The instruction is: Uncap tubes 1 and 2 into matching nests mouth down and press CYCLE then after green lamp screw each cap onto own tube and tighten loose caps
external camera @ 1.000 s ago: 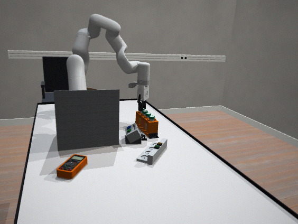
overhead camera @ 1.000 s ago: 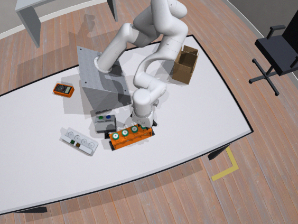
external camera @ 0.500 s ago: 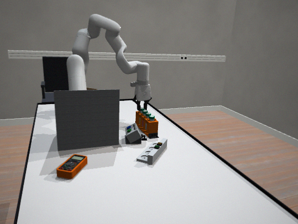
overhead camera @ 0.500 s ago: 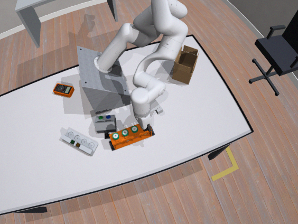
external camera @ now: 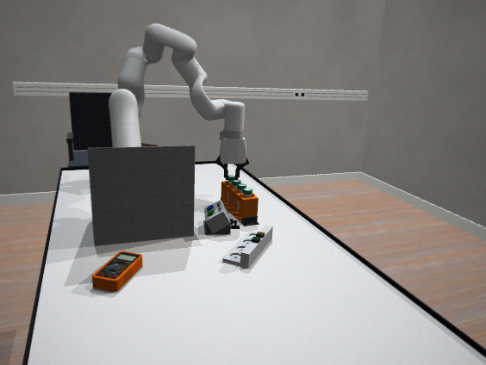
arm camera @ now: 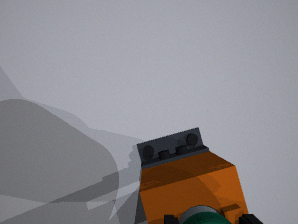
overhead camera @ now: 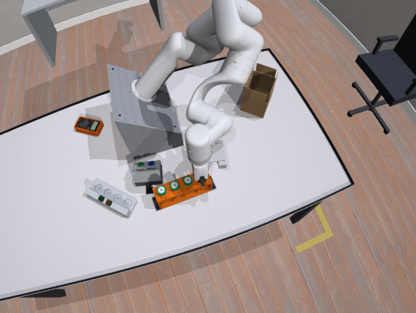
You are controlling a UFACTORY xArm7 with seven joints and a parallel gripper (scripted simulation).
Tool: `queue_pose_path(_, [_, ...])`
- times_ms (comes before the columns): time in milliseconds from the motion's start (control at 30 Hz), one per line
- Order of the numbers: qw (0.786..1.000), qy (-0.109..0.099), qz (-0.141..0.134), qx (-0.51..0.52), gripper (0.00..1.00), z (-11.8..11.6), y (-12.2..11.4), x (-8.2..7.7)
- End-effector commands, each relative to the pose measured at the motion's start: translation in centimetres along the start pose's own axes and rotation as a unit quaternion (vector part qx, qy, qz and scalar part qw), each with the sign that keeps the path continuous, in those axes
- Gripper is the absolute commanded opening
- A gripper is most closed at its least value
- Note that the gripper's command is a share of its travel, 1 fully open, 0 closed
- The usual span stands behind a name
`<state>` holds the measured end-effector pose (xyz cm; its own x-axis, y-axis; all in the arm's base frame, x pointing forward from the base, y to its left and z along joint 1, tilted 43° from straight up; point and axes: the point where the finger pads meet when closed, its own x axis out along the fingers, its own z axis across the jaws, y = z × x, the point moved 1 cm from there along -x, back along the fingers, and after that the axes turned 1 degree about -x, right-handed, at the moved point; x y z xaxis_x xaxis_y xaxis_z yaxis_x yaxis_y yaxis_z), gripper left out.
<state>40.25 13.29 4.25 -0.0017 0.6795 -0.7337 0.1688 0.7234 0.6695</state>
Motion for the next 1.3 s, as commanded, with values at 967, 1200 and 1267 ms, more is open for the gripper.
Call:
queue_pose_path(967, [0.966,-0.002,-0.001,-0.258,0.46,0.15,-0.06,-0.16])
queue_pose_path(1200, [0.966,-0.002,-0.001,-0.258,0.46,0.15,-0.06,-0.16])
queue_pose_path(1267, [0.966,-0.002,-0.001,-0.258,0.46,0.15,-0.06,-0.16])
